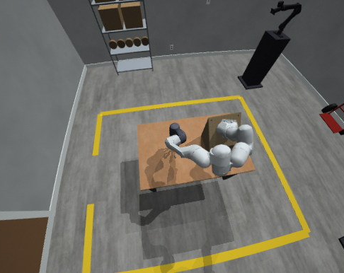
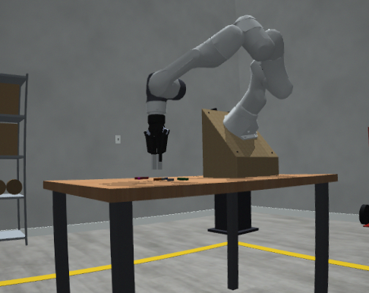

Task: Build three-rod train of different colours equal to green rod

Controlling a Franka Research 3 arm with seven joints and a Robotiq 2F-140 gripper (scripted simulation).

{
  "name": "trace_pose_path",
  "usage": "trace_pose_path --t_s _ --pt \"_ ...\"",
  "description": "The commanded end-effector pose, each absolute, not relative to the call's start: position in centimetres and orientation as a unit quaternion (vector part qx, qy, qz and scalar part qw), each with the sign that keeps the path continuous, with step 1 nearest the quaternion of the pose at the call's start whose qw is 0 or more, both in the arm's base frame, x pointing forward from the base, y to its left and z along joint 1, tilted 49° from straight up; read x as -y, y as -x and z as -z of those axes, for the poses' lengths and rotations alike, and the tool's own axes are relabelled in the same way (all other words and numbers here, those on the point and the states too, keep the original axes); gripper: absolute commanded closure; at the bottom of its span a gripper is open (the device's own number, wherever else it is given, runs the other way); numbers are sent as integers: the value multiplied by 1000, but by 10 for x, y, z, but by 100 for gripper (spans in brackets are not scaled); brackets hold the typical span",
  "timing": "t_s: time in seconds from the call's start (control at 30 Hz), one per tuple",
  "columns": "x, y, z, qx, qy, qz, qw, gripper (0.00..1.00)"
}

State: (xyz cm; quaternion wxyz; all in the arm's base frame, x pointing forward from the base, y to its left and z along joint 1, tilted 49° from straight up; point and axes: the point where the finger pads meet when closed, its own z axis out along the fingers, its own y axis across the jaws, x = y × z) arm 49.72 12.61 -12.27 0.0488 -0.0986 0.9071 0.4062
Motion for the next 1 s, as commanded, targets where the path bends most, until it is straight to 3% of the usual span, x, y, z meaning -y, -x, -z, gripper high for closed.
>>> trace_pose_path --t_s 0.0,0.43,0.47,0.97 --pt "-112 -496 108 -906 97 -409 45 85" --pt "-93 -496 91 -906 97 -409 45 85" --pt "-93 -496 91 -906 97 -409 45 0" --pt "-93 -496 91 -906 97 -409 45 0"
